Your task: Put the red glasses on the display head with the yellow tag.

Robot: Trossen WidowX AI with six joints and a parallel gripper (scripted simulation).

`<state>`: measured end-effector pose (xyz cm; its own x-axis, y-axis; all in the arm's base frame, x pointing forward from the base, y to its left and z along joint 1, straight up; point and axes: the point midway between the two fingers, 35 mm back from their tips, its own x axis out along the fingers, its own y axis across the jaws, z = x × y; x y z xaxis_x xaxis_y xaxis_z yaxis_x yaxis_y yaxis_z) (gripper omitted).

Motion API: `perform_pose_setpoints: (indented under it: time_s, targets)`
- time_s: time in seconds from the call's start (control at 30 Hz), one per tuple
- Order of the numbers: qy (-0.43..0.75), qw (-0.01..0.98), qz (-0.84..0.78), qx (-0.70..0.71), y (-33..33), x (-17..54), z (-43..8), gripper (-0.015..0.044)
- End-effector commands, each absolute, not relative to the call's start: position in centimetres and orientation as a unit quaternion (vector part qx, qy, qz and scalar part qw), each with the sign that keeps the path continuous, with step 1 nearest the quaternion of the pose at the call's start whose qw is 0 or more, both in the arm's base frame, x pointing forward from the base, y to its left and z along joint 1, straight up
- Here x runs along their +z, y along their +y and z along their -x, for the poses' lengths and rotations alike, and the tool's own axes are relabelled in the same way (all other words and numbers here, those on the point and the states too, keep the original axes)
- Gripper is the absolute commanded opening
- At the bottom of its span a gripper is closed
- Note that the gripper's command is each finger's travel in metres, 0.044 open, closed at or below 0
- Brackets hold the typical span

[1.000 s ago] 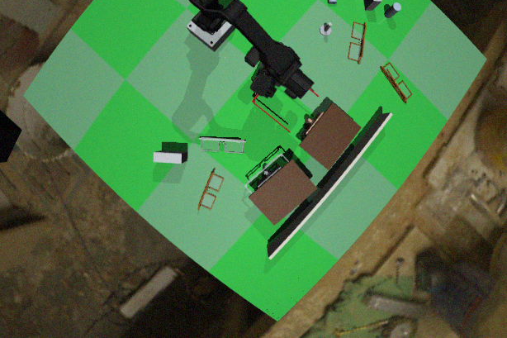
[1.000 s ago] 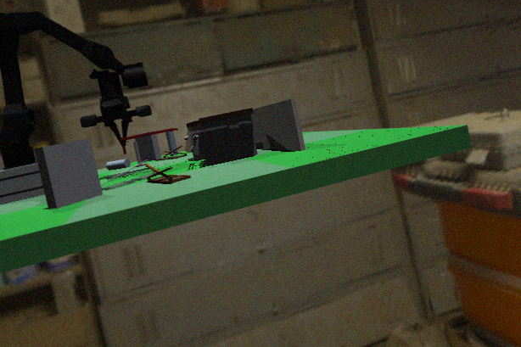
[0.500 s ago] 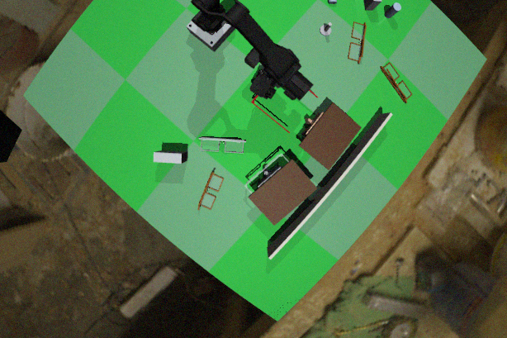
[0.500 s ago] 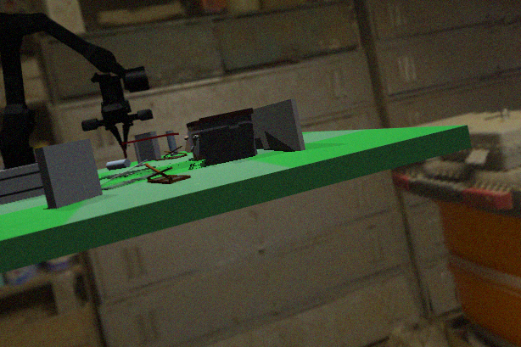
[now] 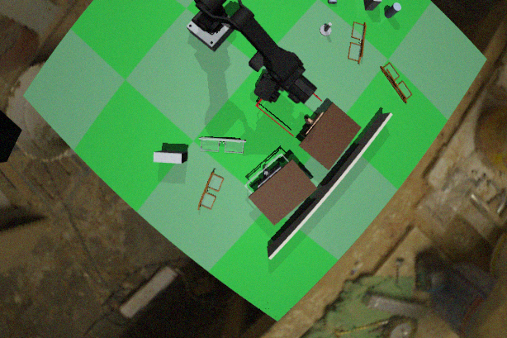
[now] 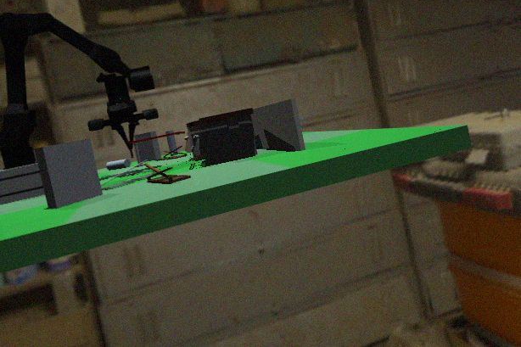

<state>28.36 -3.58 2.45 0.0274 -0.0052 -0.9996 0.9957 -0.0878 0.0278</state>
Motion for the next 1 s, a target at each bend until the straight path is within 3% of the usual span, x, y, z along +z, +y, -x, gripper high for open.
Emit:
perform_pose_setpoints:
  time_s: [0.0,0.97]
  targets:
    - [0.468,0.488,-0.530,-0.511,-3.6,2.6,-29.2,0.0000]
    - [0.471,0.486,-0.528,-0.513,-3.9,2.8,-33.1,0.0000]
